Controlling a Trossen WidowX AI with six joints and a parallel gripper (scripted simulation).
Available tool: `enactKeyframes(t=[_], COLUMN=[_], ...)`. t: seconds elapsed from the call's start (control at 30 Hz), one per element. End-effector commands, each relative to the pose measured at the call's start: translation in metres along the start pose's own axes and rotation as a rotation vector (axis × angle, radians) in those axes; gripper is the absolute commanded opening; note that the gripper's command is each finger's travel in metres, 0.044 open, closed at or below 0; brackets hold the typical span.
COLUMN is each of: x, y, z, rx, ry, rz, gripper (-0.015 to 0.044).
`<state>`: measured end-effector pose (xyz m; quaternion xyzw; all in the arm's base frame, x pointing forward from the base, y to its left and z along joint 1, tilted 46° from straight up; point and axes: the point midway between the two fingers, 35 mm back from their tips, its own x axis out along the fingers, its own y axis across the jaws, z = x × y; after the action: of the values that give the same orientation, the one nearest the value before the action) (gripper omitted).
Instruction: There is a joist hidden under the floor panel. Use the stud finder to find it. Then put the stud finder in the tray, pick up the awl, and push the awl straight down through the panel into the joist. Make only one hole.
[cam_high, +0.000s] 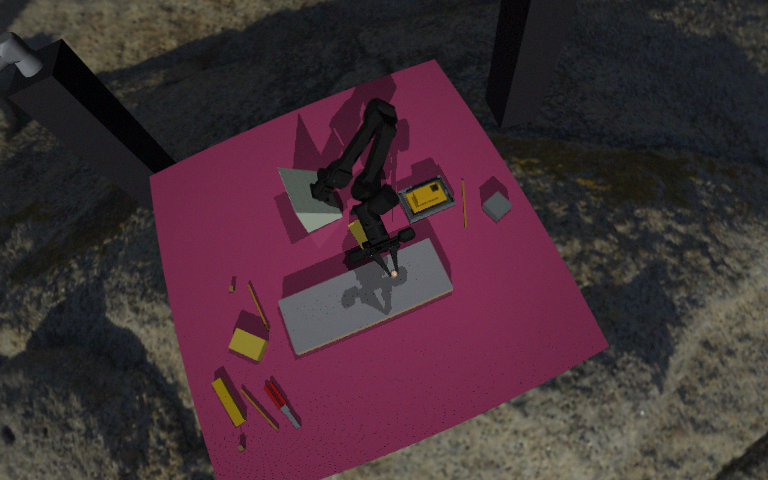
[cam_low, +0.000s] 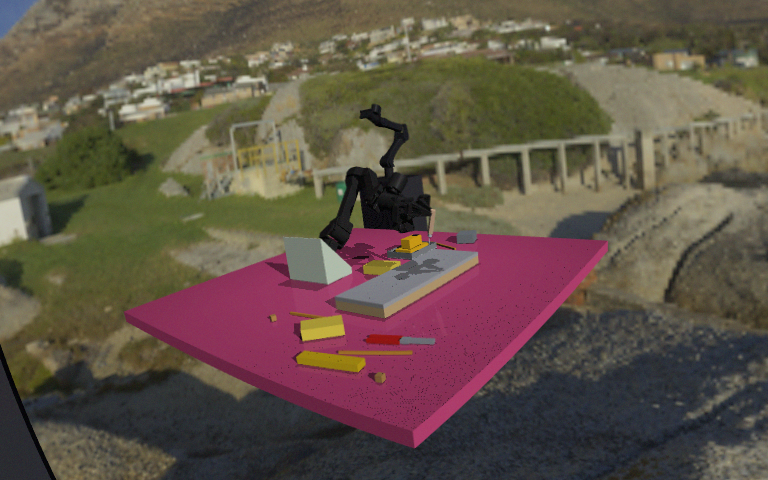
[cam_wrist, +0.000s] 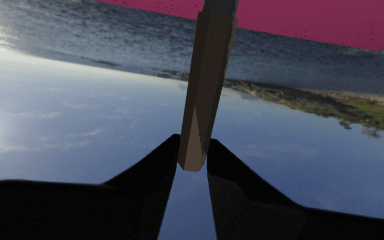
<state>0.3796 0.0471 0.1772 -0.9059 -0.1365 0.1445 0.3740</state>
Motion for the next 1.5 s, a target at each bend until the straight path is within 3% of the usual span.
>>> enactKeyframes(t=[0.0,1.47], x=[0.0,0.008], y=[0.002,0.002], z=[0.004,0.04], rx=[0.007,0.009], ry=[0.002,0.003], rz=[0.008,0.007], gripper=[0.0,0.0])
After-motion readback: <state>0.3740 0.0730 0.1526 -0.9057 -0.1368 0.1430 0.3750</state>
